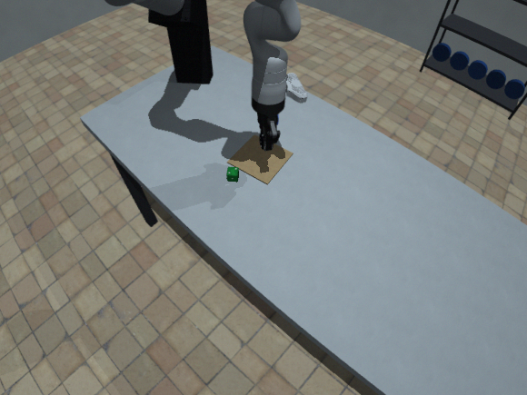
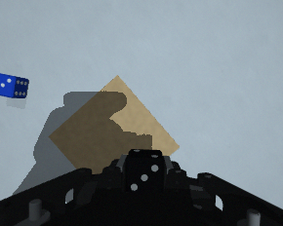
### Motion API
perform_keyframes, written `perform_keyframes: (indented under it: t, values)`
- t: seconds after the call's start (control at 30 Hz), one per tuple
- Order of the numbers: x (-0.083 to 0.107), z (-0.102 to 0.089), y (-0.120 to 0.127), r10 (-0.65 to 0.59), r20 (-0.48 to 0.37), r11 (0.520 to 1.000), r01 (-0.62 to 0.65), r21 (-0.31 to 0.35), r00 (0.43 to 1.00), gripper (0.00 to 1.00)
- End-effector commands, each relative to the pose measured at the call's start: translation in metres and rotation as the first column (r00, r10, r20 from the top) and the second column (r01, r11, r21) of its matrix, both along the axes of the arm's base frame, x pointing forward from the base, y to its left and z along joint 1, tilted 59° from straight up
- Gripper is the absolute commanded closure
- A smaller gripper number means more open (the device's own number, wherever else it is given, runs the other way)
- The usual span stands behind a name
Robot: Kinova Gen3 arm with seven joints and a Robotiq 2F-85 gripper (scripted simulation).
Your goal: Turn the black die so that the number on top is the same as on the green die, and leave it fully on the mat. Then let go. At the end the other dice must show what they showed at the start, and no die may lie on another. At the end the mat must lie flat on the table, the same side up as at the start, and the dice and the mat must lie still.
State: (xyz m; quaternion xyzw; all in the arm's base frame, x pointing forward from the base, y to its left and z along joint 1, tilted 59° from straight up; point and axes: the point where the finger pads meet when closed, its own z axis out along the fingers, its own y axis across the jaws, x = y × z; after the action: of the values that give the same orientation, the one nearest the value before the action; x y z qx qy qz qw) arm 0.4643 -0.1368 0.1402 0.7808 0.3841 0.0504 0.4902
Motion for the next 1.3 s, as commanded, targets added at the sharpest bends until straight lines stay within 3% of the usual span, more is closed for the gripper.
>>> perform_keyframes:
  t: [0.0, 0.23, 0.6, 0.67, 0.9, 1.17, 1.27]
  values:
    - [-0.001, -0.001, 0.000, -0.013, 0.017, 1.000, 0.013, 0.011, 1.000, 0.74]
    - [-0.001, -0.003, -0.001, -0.055, 0.072, 0.998, 0.052, 0.048, 0.996, 0.74]
    - [-0.004, -0.009, -0.001, -0.204, 0.238, 0.970, 0.163, 0.180, 0.950, 0.74]
    - [-0.004, -0.009, -0.001, -0.204, 0.238, 0.970, 0.163, 0.180, 0.950, 0.74]
    - [-0.006, -0.014, -0.002, -0.330, 0.352, 0.926, 0.229, 0.299, 0.876, 0.74]
    - [-0.009, -0.020, -0.002, -0.485, 0.458, 0.849, 0.276, 0.449, 0.745, 0.74]
    - [-0.009, -0.021, -0.002, -0.504, 0.468, 0.838, 0.279, 0.468, 0.726, 0.74]
